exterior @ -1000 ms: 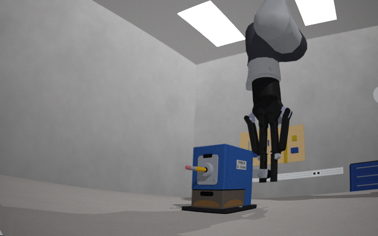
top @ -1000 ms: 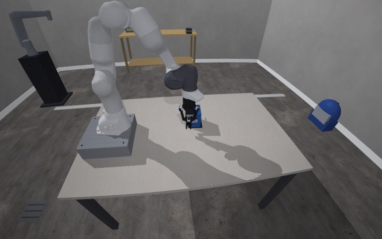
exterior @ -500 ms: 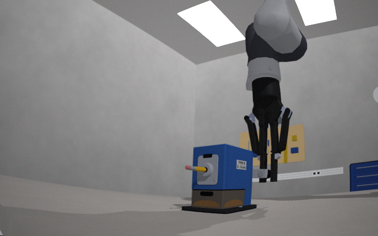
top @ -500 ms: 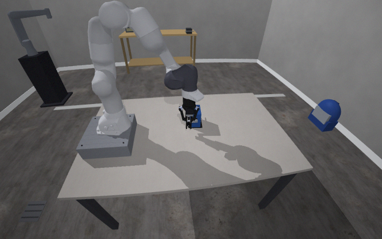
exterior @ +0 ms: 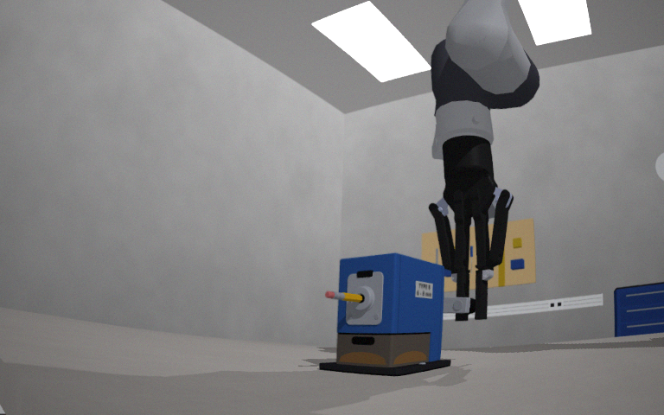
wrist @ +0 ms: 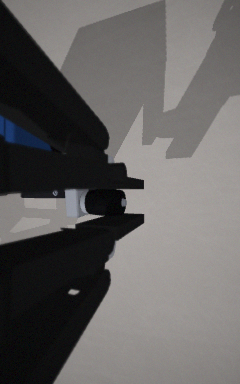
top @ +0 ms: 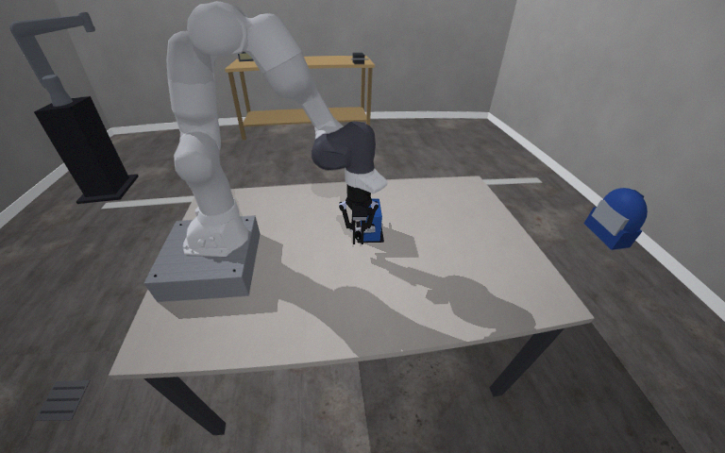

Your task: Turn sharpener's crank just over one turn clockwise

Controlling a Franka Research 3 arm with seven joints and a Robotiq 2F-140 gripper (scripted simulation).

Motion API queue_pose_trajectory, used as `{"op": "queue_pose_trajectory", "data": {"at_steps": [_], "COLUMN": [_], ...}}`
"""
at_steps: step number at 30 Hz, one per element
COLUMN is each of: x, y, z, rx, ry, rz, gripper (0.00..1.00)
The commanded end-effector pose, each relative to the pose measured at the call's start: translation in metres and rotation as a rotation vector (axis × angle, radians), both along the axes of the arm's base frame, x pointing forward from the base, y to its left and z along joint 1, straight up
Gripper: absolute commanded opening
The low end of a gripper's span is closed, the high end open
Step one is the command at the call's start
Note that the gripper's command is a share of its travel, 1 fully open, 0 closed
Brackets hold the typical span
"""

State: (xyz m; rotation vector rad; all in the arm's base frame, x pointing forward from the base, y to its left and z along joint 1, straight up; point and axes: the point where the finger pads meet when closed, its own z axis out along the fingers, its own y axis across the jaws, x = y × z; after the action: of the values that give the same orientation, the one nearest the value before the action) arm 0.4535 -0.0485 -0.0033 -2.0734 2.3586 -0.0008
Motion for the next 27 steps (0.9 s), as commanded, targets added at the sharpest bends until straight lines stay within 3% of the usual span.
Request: {"op": "queue_pose_trajectory", "data": {"at_steps": [1,27], "x": [0.000,0.004], "y": [0.000,-0.001], "z": [-0.001,0.024], "rx": [0.000,0.000], "ry": [0.000,0.000], "rz": [0.002,0.002], "gripper": [0.10,0.10]}}
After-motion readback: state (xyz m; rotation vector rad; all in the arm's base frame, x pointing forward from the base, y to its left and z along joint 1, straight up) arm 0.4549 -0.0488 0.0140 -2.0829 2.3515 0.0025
